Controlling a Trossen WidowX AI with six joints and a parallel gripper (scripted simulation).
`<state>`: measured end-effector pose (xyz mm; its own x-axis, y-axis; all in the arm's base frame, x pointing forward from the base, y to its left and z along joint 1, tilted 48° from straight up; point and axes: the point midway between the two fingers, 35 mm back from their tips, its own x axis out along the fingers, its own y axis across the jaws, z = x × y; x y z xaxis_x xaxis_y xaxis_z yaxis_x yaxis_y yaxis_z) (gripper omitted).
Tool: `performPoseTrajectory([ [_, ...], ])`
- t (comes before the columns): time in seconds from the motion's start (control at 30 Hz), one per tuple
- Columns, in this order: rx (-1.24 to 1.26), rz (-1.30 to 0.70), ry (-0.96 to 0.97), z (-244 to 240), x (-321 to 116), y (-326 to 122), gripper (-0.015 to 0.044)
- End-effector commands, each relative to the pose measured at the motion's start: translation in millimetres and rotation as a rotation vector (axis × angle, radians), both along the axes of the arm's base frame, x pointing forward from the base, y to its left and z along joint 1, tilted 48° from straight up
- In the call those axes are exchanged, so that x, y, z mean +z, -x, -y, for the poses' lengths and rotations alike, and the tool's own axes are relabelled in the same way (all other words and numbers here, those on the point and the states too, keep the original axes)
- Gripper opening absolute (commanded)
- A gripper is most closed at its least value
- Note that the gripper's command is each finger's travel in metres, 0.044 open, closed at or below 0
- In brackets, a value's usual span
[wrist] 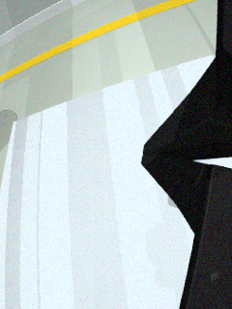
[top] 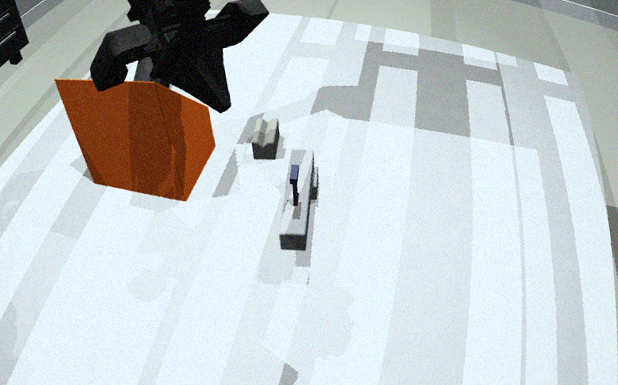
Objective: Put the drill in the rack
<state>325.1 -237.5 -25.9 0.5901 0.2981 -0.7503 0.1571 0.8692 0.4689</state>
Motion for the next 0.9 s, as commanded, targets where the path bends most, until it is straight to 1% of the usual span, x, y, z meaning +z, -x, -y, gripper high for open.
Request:
performPoseTrajectory([
  [0.0,0.236,-0.092,-0.070,-72,-20,-8,0.0000],
  [0.17,0.518,-0.192,-0.147,-153,-32,0,0.0000],
  [0.33,0.814,-0.302,-0.231,-230,-36,26,0.0000],
  [0.4,0.904,-0.337,-0.258,-251,-36,37,0.0000],
  [0.87,0.911,-0.339,-0.260,-256,-38,37,0.0000],
])
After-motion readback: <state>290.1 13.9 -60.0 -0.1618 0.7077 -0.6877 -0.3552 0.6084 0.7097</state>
